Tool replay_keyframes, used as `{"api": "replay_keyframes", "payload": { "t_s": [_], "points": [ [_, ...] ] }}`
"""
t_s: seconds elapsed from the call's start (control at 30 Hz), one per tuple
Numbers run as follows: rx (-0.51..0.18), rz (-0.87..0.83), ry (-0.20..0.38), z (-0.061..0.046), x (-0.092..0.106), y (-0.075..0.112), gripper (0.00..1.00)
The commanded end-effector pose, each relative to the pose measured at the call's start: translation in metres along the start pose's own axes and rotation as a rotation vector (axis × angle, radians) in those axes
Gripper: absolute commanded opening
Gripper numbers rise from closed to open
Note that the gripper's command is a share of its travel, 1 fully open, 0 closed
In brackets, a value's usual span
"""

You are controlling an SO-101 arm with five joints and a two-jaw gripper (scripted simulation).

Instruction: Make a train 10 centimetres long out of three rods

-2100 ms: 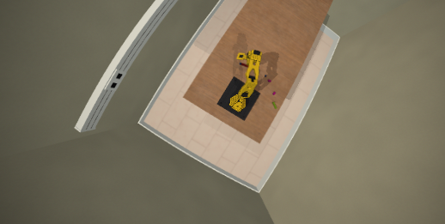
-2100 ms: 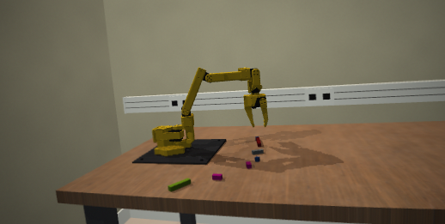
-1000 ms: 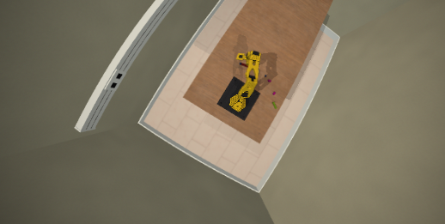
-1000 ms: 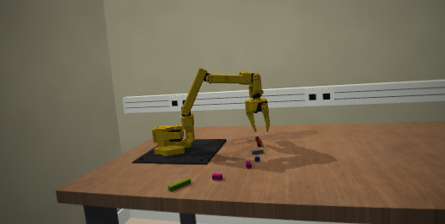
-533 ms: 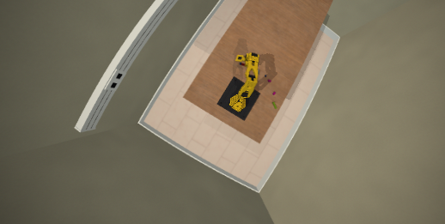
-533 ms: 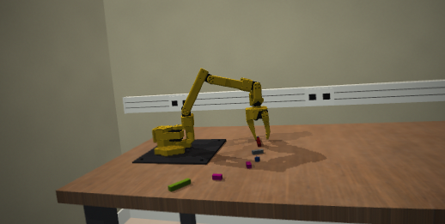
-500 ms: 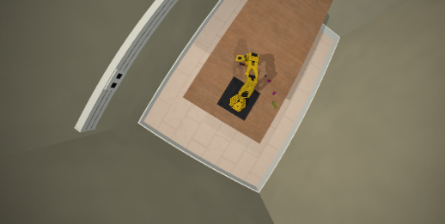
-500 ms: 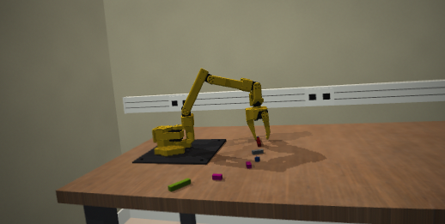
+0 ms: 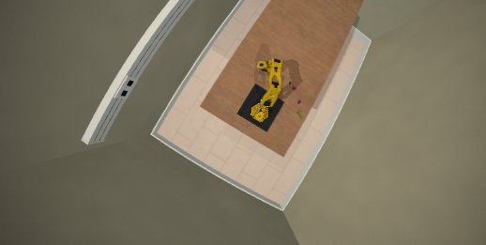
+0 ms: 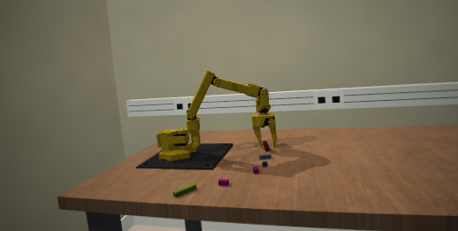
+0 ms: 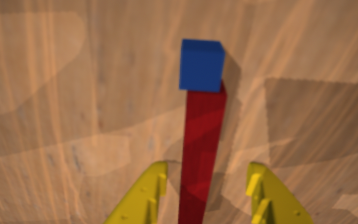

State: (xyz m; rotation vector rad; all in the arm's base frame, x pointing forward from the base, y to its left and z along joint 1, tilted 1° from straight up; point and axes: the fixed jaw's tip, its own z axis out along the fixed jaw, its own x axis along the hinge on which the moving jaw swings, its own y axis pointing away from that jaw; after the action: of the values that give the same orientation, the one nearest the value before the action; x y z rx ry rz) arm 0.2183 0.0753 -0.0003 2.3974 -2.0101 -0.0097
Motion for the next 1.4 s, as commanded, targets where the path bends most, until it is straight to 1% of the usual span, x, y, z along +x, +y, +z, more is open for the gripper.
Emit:
{"api": "replay_keyframes", "payload": {
  "t_s": [0.0, 0.73, 1.13, 1.37],
  "points": [
    [-0.027, -0.007, 0.003, 0.0064, 0.0011, 0.0046, 0.19],
    [-0.027, -0.007, 0.003, 0.0064, 0.0011, 0.0046, 0.18],
    [-0.027, -0.007, 0.003, 0.0064, 0.0011, 0.0046, 0.12],
    [-0.027, -0.007, 0.003, 0.0064, 0.0011, 0.0046, 0.07]
  ]
}}
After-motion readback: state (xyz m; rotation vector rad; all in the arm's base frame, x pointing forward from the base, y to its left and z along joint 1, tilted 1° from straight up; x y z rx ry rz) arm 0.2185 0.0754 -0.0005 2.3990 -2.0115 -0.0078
